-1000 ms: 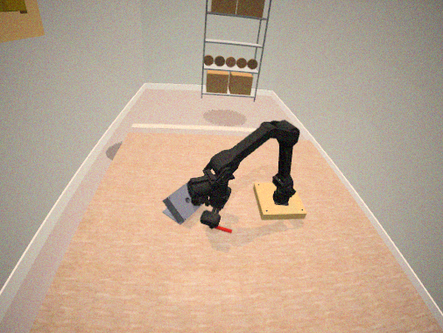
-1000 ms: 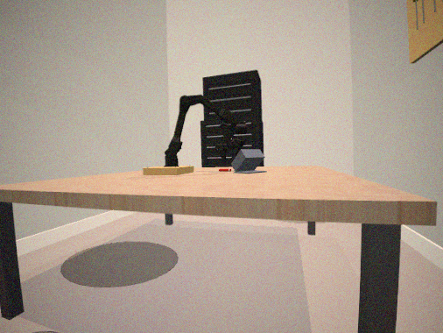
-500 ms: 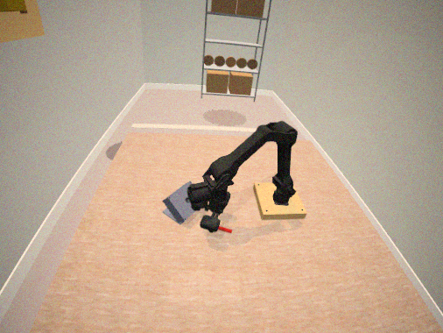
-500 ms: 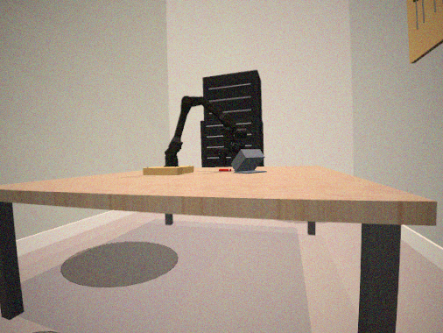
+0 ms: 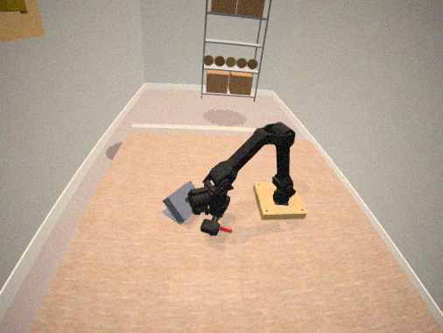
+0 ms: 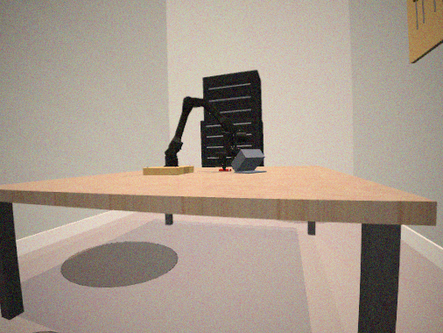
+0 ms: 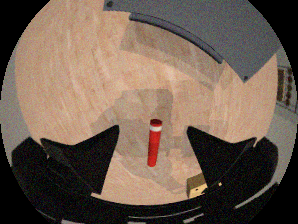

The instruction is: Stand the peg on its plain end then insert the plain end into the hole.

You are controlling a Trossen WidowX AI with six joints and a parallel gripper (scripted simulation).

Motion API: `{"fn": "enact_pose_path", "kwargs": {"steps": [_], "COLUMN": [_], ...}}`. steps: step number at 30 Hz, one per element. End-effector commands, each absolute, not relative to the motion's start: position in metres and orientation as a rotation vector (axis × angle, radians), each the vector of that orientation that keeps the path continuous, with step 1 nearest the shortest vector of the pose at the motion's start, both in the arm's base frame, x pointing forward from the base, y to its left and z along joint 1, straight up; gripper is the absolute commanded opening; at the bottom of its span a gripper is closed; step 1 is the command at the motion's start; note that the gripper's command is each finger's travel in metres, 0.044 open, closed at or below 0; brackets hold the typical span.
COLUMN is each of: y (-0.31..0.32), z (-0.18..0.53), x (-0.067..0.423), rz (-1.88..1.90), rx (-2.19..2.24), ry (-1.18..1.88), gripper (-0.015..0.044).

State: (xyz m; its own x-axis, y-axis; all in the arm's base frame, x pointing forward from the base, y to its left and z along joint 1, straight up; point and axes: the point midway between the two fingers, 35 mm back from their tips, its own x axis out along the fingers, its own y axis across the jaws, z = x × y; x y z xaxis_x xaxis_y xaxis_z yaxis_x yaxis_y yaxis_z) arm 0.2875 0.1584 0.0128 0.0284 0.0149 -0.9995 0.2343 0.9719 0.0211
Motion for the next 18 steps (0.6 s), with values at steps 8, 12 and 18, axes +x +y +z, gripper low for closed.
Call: {"fn": "enact_pose_path", "kwargs": {"steps": [8,12,18], "y": [0.158,0.158,0.158], "z": [0.0096,0.0096,0.0096], "x": [0.2858,0.2858,0.2858], "rz": [-0.173,-0.173,-0.173], "rx": [0.201,0.201,0.201], "ry": [1.541,1.541,1.541], "gripper": [0.0177,0.011,0.011]}}
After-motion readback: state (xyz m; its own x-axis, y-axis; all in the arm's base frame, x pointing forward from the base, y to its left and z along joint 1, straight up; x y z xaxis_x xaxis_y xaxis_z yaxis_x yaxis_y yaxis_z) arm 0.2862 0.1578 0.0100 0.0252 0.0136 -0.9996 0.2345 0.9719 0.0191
